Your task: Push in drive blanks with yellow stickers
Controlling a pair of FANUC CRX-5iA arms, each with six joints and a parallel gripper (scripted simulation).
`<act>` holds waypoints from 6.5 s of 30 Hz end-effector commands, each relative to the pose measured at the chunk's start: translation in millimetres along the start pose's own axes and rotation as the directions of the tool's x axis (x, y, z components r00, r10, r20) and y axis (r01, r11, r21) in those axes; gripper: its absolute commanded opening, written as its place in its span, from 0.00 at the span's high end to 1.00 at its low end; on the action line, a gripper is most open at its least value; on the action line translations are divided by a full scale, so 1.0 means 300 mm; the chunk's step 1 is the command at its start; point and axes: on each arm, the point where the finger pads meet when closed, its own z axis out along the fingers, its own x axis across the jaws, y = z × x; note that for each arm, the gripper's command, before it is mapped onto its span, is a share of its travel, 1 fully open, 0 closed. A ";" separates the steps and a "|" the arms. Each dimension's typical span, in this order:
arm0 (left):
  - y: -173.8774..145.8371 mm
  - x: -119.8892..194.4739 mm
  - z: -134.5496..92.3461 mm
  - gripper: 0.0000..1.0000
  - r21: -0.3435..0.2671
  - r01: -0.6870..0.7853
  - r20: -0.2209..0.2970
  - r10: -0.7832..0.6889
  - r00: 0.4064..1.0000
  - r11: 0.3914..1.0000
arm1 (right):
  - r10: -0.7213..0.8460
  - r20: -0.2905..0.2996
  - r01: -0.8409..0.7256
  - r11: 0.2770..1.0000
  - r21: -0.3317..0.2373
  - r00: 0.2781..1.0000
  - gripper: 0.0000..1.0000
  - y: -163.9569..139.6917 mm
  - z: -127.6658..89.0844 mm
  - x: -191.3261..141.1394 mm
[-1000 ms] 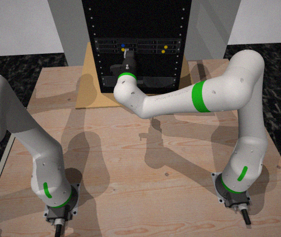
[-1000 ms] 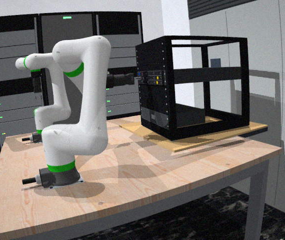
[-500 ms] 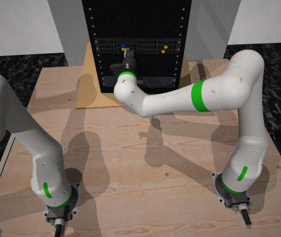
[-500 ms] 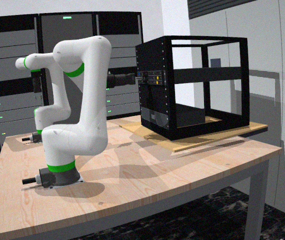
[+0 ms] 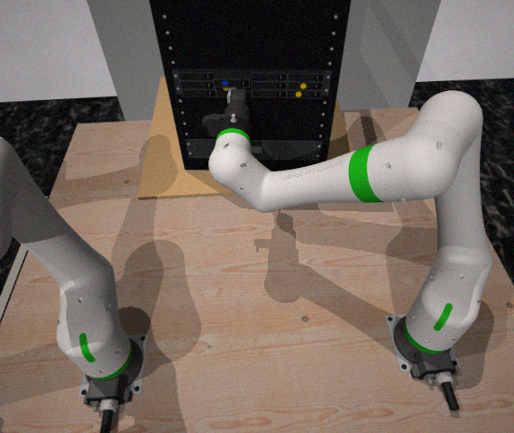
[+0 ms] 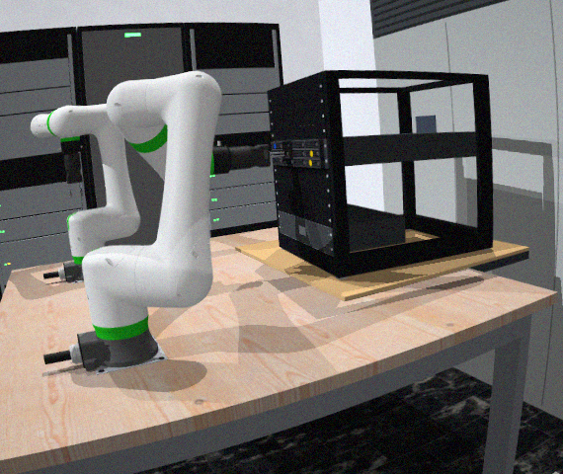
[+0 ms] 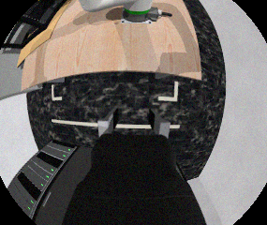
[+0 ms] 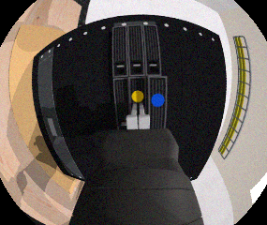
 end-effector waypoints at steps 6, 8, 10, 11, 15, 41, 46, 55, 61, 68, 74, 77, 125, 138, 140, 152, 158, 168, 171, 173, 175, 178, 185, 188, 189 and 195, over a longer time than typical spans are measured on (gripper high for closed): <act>0.001 0.000 -0.003 0.00 -0.002 0.000 0.000 0.000 1.000 1.000 | 0.002 -0.001 -0.002 1.000 0.000 1.000 1.00 0.000 0.006 0.005; 0.001 0.000 -0.003 0.00 -0.002 0.000 0.000 0.000 1.000 1.000 | 0.002 -0.001 -0.002 1.000 0.000 1.000 1.00 0.000 0.009 0.005; 0.001 0.000 -0.003 0.00 -0.002 0.000 0.000 0.000 1.000 1.000 | 0.002 -0.001 -0.002 1.000 0.000 1.000 1.00 0.000 0.010 0.005; 0.001 0.000 -0.003 0.00 -0.002 0.000 0.000 0.000 1.000 1.000 | 0.002 -0.001 -0.002 1.000 0.000 1.000 1.00 0.000 0.010 0.005; 0.001 0.000 -0.003 0.00 -0.002 0.000 0.000 0.000 1.000 1.000 | 0.002 -0.001 -0.002 1.000 0.000 1.000 1.00 0.000 0.010 0.005; 0.001 0.000 -0.003 0.00 -0.002 0.000 0.000 0.000 1.000 1.000 | 0.002 -0.002 -0.002 1.000 0.000 1.000 1.00 0.000 0.028 0.005; 0.001 0.000 -0.003 0.00 -0.002 0.000 0.000 0.000 1.000 1.000 | 0.002 -0.002 -0.002 1.000 0.000 1.000 1.00 0.000 0.030 0.005; 0.001 0.000 -0.003 0.00 -0.002 0.000 0.000 0.000 1.000 1.000 | 0.002 -0.002 -0.002 1.000 0.000 1.000 1.00 0.000 0.032 0.005; 0.001 0.000 -0.003 0.00 -0.002 0.000 0.000 0.000 1.000 1.000 | 0.002 -0.002 -0.002 1.000 0.000 1.000 1.00 0.000 0.040 0.005; 0.001 0.000 -0.003 0.00 -0.002 0.000 0.000 0.000 1.000 1.000 | 0.002 -0.002 -0.002 1.000 0.000 1.000 1.00 0.000 0.040 0.005; 0.001 0.000 -0.003 0.00 -0.002 0.000 0.000 0.000 1.000 1.000 | 0.002 -0.002 -0.002 1.000 0.000 1.000 1.00 0.000 0.042 0.005; 0.001 0.000 -0.003 0.00 -0.002 0.000 0.000 0.000 1.000 1.000 | 0.002 -0.002 -0.002 1.000 0.000 1.000 1.00 0.000 0.044 0.005; 0.001 0.000 -0.003 0.00 -0.002 0.000 0.000 0.000 1.000 1.000 | 0.002 -0.001 -0.002 1.000 0.000 1.000 1.00 0.000 -0.048 0.005; 0.001 0.000 -0.003 0.00 -0.002 0.000 0.000 0.000 1.000 1.000 | 0.002 -0.001 -0.002 1.000 0.000 1.000 1.00 0.000 -0.245 0.005; 0.001 0.000 -0.003 0.00 -0.002 0.000 0.000 0.000 1.000 1.000 | 0.002 -0.001 -0.002 1.000 0.000 1.000 1.00 0.000 -0.264 0.005; 0.001 0.000 -0.003 0.00 -0.002 0.000 0.000 0.000 1.000 1.000 | 0.002 -0.001 -0.002 1.000 0.000 1.000 1.00 0.000 -0.281 0.005; 0.001 0.000 -0.003 0.00 -0.002 0.000 0.000 0.000 1.000 1.000 | 0.002 -0.001 -0.002 1.000 0.000 1.000 1.00 0.000 -0.281 0.005; 0.001 0.000 -0.003 0.00 -0.002 0.000 0.000 0.000 1.000 1.000 | 0.002 -0.001 -0.002 1.000 0.000 1.000 0.00 0.000 -0.281 0.005; 0.001 0.000 -0.003 0.00 -0.002 0.000 0.000 0.000 1.000 1.000 | 0.002 -0.001 -0.002 1.000 0.000 1.000 0.00 0.000 -0.281 0.005; 0.001 0.000 -0.003 0.00 -0.002 0.000 0.000 0.000 1.000 1.000 | 0.002 -0.001 -0.002 1.000 0.000 1.000 0.00 0.000 -0.281 0.005; 0.001 0.000 -0.003 0.00 -0.002 0.000 0.000 0.000 1.000 1.000 | 0.002 -0.001 -0.002 1.000 0.000 1.000 0.00 0.000 -0.281 0.005; 0.001 0.000 -0.003 0.00 -0.002 0.000 0.000 0.000 1.000 1.000 | 0.002 -0.001 -0.002 1.000 0.000 1.000 0.00 0.000 -0.281 0.005; 0.001 0.000 -0.003 0.00 -0.002 0.000 0.000 0.000 1.000 1.000 | 0.002 -0.001 -0.002 1.000 0.000 1.000 0.00 0.000 -0.281 0.005; 0.001 0.000 -0.003 0.00 -0.002 0.000 0.000 0.000 1.000 1.000 | 0.002 -0.001 -0.002 1.000 0.000 1.000 0.00 0.000 -0.281 0.005; 0.001 0.000 -0.003 0.00 -0.002 0.000 0.000 0.000 1.000 1.000 | 0.002 -0.001 -0.002 1.000 0.000 1.000 0.00 0.000 -0.281 0.005; 0.001 0.000 -0.003 0.00 -0.002 0.000 0.000 0.000 1.000 1.000 | 0.002 -0.001 -0.002 1.000 0.000 1.000 0.00 0.000 -0.281 0.005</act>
